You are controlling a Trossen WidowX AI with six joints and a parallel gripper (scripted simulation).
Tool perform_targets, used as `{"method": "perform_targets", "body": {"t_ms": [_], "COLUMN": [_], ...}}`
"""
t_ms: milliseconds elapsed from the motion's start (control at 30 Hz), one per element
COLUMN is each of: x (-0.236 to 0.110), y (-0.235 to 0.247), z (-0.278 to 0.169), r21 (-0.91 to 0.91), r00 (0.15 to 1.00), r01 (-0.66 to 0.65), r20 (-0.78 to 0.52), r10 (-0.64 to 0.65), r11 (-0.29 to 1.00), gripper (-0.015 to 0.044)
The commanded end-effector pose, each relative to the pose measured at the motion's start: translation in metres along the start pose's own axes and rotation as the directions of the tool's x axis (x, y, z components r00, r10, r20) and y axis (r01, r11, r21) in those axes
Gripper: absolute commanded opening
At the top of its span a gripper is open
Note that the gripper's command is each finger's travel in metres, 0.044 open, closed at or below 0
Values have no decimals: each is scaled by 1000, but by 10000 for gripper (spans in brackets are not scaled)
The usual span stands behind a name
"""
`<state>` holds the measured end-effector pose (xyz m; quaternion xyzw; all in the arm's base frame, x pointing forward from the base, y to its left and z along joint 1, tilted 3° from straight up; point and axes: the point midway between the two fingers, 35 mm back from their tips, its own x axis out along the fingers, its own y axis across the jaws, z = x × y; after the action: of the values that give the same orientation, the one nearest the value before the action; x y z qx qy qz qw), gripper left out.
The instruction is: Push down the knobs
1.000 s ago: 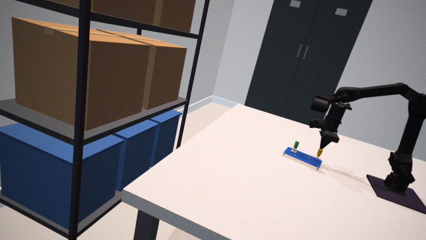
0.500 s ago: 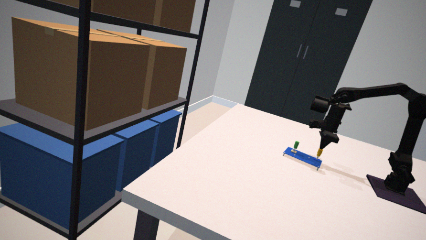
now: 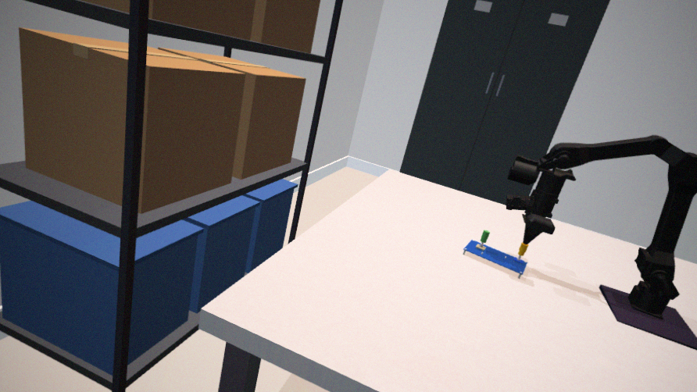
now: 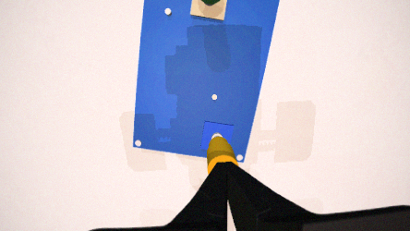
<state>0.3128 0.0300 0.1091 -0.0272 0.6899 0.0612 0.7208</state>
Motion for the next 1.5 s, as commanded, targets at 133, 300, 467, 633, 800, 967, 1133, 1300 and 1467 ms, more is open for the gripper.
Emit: {"method": "perform_targets", "body": {"t_ms": [133,300,467,633,800,967,1133,1300,1467], "x": [3,5,8,8,10,12,12,14,17], "y": [0,0,1,1,1,1,1,1,1], "z": [0,0,0,0,0,0,0,0,0], "r21": [-3,-3,-3,-3,-3,-3,-3,-3,-3], "r00": [1000,1000,1000,1000,1000,1000,1000,1000,1000], "r01": [-3,-3,-3,-3,-3,-3,-3,-3,-3], "r20": [-2,-2,-2,-2,-3,-3,-3,-3,-3], "r10": [3,3,3,3,3,3,3,3,3], "r11": [1000,1000,1000,1000,1000,1000,1000,1000,1000], "gripper": [0,0,0,0,0,0,0,0,0]}}
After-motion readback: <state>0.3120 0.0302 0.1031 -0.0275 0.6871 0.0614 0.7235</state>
